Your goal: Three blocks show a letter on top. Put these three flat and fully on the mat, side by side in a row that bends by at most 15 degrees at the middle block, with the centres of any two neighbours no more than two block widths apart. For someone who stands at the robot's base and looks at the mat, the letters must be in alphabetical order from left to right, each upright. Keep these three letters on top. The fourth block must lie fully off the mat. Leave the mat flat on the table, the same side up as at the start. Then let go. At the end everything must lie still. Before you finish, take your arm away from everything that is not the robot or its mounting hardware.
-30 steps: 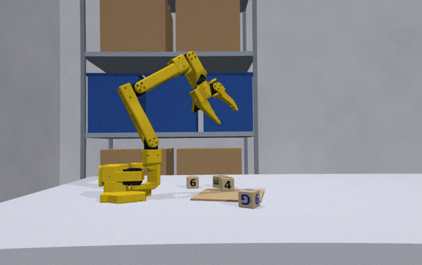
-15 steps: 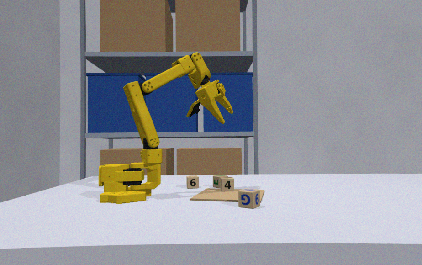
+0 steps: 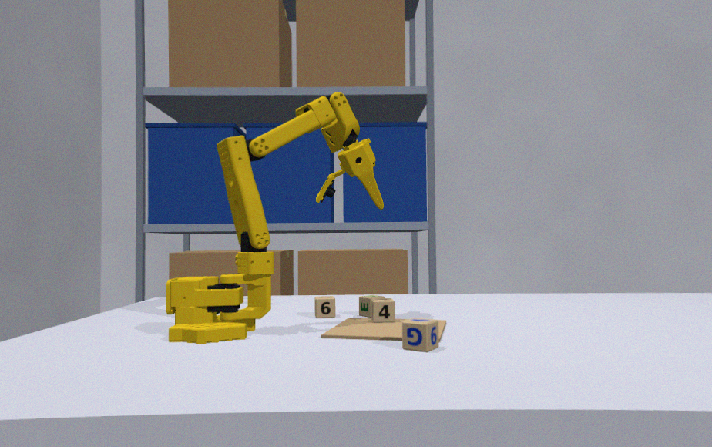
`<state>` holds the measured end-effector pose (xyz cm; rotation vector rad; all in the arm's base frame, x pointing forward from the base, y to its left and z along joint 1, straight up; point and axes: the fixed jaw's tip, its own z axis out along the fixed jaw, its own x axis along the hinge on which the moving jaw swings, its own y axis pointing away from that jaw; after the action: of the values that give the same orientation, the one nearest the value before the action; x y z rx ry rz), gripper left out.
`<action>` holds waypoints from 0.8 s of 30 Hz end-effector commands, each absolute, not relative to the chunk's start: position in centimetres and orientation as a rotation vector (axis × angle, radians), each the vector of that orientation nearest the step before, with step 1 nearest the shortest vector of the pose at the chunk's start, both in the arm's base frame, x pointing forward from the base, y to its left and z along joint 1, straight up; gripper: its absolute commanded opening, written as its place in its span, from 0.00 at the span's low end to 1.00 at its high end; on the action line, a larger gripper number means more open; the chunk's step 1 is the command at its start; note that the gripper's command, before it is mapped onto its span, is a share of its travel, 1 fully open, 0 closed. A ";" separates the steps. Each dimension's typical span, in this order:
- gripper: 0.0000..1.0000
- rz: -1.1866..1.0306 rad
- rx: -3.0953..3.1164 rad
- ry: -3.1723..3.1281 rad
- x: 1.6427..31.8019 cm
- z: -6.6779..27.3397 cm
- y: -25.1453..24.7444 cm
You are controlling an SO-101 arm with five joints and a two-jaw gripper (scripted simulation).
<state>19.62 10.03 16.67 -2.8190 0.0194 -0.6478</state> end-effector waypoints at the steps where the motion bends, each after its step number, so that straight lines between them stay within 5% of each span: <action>1: 0.35 -0.817 -2.737 -0.215 20.0 19.0 10.9; 24: 0.35 -0.901 -2.690 -0.877 20.3 19.1 12.7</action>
<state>20.19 12.28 16.57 -2.7875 -0.8370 -0.7247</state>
